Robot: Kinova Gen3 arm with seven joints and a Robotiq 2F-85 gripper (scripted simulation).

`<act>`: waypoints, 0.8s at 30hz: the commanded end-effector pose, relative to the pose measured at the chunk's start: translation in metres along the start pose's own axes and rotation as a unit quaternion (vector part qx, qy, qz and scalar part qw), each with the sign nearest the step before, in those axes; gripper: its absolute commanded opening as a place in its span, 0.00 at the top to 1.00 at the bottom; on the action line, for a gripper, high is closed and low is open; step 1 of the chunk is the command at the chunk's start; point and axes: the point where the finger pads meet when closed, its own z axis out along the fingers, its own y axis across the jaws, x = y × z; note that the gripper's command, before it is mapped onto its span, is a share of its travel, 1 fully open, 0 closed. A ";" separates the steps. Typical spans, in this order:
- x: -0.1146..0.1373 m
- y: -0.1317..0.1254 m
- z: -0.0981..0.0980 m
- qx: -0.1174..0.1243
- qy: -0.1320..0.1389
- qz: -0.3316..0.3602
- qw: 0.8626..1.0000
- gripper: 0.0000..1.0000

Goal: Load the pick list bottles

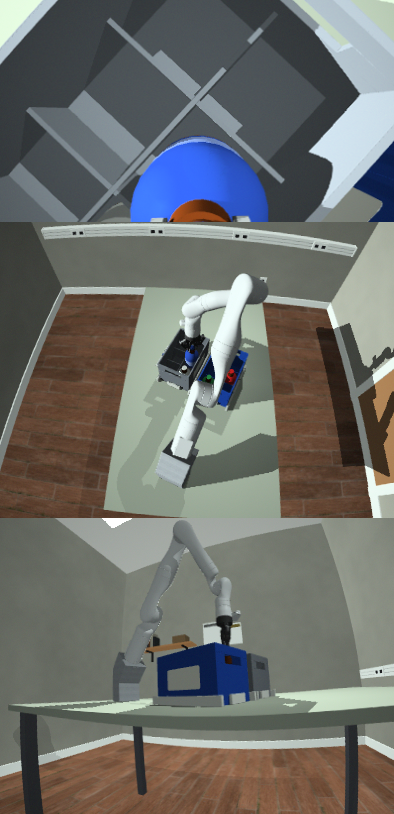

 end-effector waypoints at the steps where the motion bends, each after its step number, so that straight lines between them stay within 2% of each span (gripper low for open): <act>1: 0.001 0.000 0.002 0.000 0.001 0.000 1.000 0.90; 24: 0.001 0.000 0.023 0.000 0.001 0.000 1.000 0.90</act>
